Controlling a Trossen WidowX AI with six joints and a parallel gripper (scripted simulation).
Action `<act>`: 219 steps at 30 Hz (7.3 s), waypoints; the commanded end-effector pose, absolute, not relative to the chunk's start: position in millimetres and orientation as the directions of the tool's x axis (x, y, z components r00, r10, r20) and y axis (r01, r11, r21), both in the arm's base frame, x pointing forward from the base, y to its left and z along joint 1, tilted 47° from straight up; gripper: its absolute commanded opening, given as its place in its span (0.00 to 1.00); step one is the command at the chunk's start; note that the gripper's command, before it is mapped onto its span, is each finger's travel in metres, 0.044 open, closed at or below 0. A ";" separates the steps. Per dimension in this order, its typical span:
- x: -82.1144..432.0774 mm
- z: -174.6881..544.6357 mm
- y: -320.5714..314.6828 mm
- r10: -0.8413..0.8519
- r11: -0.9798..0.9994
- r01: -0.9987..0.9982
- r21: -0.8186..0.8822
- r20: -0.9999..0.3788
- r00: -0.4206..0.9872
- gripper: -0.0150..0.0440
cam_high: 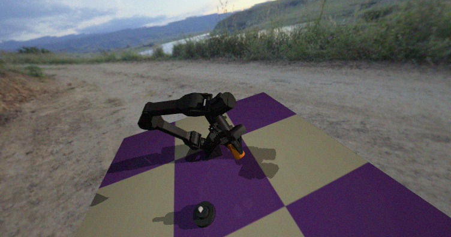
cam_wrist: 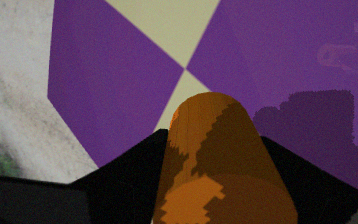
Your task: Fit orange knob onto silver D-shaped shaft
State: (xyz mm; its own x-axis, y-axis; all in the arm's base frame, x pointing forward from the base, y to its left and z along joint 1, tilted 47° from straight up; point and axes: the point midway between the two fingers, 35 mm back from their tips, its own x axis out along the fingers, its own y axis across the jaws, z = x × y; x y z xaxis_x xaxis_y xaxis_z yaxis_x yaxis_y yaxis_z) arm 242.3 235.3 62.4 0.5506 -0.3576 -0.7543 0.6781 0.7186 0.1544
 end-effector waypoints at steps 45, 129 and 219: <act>228.5 88.8 245.5 -0.038 0.805 0.397 0.442 -0.628 0.777 0.25; 269.2 -15.4 162.4 -0.703 0.384 0.875 -0.294 -0.708 0.071 0.25; 281.2 -53.4 130.3 -0.713 0.363 0.880 -0.306 -0.699 0.051 1.00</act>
